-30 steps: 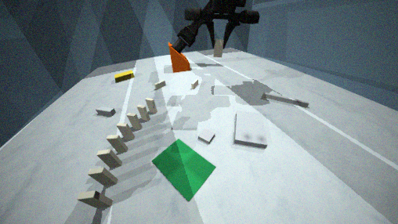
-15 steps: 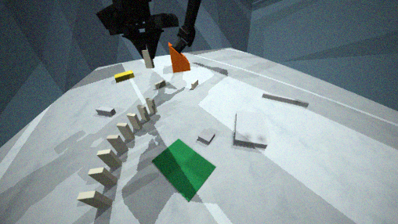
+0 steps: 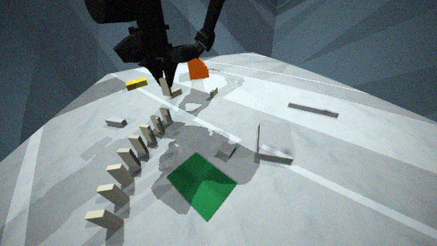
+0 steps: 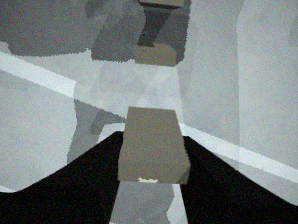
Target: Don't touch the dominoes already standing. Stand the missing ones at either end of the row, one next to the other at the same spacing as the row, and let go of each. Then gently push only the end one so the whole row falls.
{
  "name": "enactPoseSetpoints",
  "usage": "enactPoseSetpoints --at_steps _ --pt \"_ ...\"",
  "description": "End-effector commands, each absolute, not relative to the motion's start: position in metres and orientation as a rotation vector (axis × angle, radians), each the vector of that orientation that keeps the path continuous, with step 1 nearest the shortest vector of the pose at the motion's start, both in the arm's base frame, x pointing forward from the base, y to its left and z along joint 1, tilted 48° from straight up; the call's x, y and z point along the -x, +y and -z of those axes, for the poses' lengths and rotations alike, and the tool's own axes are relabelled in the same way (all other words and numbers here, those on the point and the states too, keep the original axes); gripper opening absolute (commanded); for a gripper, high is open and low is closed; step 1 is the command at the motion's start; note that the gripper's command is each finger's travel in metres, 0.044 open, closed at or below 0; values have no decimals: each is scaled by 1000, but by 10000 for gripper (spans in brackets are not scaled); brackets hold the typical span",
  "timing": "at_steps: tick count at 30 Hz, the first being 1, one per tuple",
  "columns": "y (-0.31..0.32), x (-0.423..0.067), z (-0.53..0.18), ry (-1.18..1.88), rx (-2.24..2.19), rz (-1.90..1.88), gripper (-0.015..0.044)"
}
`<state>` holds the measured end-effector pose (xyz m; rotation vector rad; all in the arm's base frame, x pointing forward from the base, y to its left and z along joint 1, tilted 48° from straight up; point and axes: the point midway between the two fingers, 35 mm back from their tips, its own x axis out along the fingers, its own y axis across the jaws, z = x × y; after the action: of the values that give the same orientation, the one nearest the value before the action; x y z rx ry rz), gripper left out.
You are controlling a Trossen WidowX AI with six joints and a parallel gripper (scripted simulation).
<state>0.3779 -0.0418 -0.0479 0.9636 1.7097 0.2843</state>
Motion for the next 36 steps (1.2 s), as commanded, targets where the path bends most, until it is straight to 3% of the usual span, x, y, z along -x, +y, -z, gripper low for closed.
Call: enactPoseSetpoints --at_steps 1,12,24,36 --pt "-28 -376 61 1713 -972 -286 107" --pt "10 -367 94 1712 -983 -285 107" --pt "13 -367 96 1712 -984 -286 107" --pt "13 -367 96 1712 -984 -286 422"
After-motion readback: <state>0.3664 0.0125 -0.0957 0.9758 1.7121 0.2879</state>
